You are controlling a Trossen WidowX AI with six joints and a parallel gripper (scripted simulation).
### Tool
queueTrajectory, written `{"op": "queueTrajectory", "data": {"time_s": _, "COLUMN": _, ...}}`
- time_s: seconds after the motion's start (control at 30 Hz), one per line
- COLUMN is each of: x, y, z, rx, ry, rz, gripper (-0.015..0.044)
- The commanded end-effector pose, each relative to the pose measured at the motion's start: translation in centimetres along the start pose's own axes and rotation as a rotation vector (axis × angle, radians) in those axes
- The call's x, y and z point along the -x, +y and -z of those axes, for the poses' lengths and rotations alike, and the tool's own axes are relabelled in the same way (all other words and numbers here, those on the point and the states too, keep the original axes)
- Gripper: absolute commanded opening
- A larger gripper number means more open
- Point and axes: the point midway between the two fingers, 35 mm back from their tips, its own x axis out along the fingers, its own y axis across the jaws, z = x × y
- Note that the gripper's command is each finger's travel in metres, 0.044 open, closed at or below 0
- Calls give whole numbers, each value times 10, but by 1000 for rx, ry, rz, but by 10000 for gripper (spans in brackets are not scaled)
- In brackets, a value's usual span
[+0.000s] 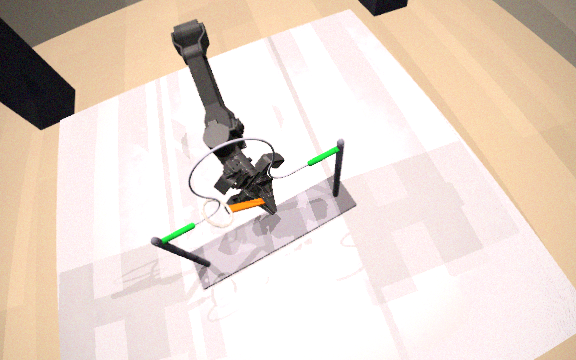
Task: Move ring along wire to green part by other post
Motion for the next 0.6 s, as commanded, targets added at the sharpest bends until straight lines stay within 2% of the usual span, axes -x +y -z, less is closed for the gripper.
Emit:
{"op": "queueTrajectory", "data": {"time_s": 0.0, "x": 7, "y": 16, "z": -3, "rx": -61, "ry": 33, "rz": -28, "gripper": -150}}
{"op": "queueTrajectory", "data": {"time_s": 0.57, "x": 36, "y": 62, "z": -13, "rx": -328, "ry": 221, "rz": -124, "gripper": -150}}
